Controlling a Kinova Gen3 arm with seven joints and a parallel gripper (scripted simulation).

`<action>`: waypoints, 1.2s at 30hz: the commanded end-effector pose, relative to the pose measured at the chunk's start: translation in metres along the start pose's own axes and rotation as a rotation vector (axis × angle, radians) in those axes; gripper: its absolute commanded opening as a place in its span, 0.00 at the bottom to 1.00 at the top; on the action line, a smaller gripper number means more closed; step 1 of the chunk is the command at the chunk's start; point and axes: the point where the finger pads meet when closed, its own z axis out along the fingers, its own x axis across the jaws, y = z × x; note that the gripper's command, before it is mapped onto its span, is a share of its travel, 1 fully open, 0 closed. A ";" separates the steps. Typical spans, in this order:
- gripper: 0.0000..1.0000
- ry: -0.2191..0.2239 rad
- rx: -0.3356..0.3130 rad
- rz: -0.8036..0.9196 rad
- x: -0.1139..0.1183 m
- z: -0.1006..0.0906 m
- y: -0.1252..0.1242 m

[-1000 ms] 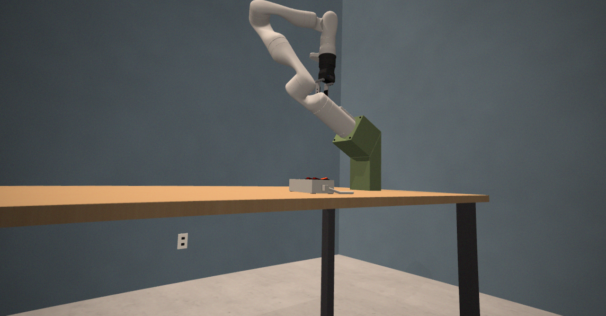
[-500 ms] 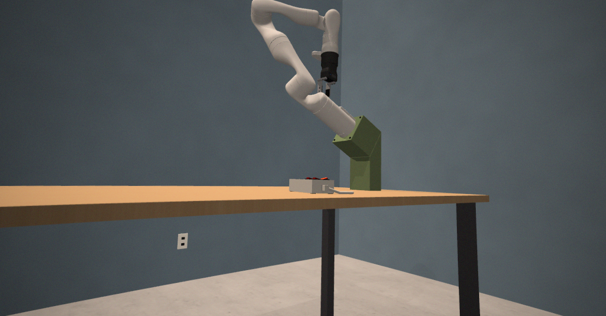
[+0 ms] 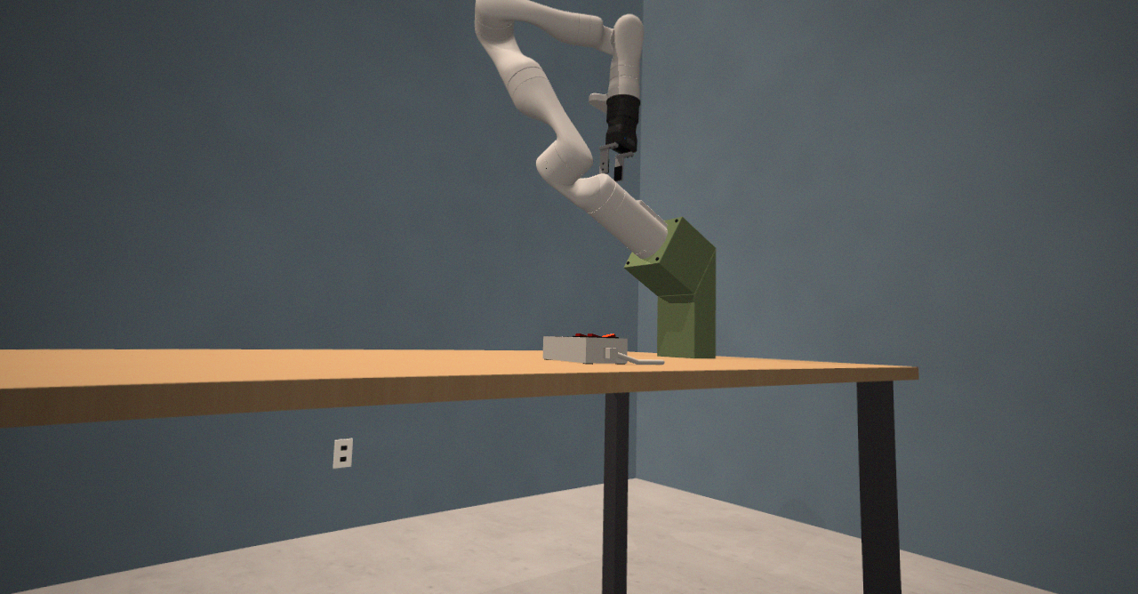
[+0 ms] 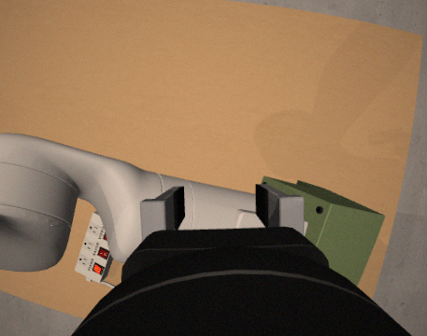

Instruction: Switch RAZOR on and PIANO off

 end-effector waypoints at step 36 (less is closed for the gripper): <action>1.00 -0.016 0.028 -0.061 -0.029 0.011 0.043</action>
